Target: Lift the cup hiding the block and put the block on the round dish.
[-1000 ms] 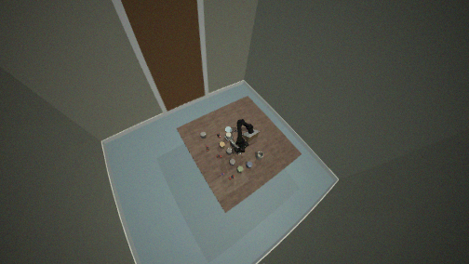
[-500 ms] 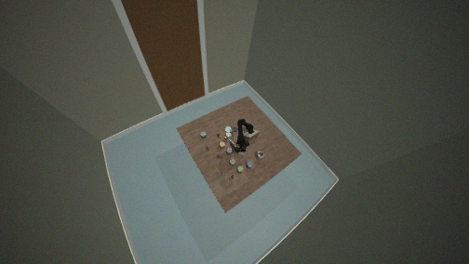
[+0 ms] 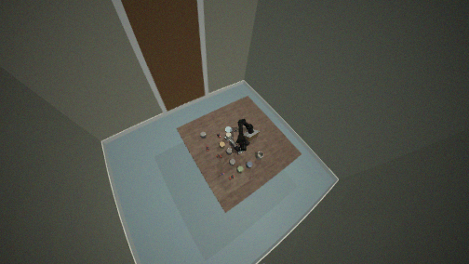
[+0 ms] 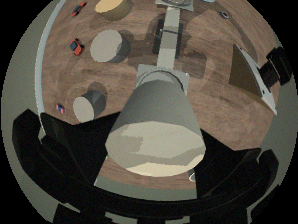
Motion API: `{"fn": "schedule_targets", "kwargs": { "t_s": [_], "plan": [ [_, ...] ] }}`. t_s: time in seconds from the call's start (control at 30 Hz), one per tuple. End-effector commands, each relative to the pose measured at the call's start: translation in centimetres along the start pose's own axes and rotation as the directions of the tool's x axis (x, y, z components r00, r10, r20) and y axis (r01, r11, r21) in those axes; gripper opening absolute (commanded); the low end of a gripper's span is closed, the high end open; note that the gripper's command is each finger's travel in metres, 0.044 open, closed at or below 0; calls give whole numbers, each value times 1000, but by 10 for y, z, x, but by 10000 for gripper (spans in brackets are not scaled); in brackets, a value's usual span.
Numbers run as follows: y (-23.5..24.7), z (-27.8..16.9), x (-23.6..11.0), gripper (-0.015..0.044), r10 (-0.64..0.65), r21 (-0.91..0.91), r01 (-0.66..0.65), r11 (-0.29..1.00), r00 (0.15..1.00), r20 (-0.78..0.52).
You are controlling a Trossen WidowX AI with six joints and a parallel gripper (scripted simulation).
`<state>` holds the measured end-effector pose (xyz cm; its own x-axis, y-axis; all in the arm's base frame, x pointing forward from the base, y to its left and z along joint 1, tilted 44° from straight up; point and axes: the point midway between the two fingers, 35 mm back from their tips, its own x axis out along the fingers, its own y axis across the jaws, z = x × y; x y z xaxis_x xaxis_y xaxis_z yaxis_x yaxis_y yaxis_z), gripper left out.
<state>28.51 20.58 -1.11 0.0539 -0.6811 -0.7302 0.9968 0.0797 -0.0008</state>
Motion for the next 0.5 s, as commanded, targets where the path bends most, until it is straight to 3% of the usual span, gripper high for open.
{"fn": "schedule_targets", "kwargs": {
  "t_s": [0.0,0.47],
  "plan": [
    [-1,-2,-8,0,7,3,-7,1000,1000,-8],
    [-4,1,-26,0,7,3,-7,1000,1000,-7]
  ]
}}
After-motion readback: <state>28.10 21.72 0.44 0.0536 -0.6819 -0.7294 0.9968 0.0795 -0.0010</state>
